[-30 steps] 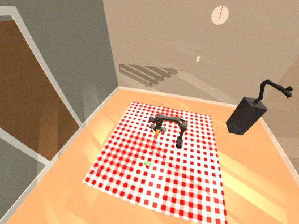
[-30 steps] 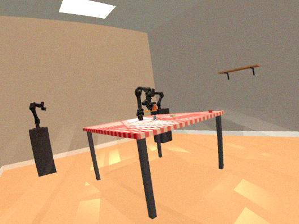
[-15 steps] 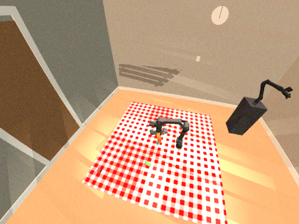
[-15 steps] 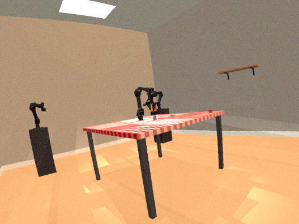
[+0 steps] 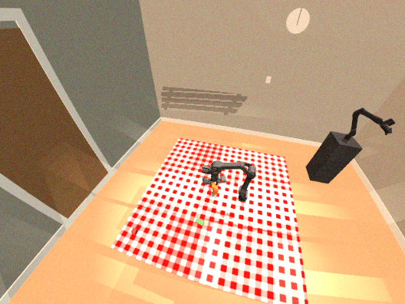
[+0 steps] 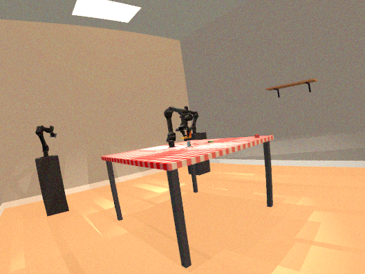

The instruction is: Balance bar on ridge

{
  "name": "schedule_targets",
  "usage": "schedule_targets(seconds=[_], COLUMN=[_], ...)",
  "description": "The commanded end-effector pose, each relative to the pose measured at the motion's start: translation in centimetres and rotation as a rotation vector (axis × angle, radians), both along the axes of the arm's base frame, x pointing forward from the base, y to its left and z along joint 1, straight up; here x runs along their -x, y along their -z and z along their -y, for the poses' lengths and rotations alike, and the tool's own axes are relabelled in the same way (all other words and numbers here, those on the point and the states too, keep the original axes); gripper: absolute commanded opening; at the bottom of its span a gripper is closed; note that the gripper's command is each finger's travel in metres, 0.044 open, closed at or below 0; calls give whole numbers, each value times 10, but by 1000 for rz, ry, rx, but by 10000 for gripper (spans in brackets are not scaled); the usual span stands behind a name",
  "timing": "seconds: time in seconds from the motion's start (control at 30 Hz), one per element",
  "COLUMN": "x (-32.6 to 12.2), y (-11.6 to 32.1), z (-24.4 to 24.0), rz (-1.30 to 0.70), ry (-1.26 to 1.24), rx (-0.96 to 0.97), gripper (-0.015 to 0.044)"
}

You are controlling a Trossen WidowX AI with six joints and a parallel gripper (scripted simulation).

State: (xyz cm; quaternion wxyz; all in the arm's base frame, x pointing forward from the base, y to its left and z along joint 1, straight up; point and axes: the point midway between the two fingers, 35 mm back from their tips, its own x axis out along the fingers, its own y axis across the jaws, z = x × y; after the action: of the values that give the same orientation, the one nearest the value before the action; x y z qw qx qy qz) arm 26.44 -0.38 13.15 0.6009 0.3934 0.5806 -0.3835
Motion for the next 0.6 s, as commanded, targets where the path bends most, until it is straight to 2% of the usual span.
schedule_targets(seconds=[0.0, 0.57], x=[0, -2], y=[7, 23], z=[-1, -2], rz=[-3, -2], ry=[-6, -11], rx=[-4, -3], gripper=[0, 0])
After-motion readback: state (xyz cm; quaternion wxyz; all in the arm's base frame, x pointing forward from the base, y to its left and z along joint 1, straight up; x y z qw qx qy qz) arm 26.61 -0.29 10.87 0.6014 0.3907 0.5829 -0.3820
